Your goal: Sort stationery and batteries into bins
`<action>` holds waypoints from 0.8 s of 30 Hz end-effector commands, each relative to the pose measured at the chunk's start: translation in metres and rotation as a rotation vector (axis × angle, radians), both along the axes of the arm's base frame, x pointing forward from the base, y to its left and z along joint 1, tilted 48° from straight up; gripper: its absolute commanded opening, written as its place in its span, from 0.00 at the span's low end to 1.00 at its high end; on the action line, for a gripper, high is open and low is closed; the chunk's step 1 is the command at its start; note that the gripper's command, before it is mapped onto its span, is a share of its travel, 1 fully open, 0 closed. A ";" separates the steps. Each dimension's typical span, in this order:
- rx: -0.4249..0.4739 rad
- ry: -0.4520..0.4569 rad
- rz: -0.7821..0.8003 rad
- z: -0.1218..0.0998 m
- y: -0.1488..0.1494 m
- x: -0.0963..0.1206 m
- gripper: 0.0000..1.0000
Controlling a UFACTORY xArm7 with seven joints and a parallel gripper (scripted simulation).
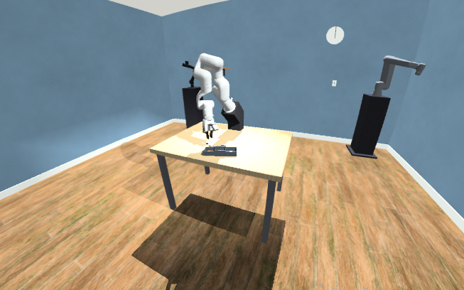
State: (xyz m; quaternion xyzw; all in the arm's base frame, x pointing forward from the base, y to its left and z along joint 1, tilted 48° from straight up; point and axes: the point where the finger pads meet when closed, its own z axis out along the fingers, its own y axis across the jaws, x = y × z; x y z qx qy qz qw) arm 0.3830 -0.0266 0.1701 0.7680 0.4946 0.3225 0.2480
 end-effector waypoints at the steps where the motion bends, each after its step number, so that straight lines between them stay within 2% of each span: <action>1: 0.000 -0.001 0.000 0.000 0.000 0.000 0.29; 7: 0.000 -0.001 0.000 -0.008 -0.001 0.009 0.29; 19: -0.001 -0.001 0.000 -0.039 -0.004 0.044 0.29; 24: -0.001 -0.001 0.000 -0.039 -0.004 0.044 0.29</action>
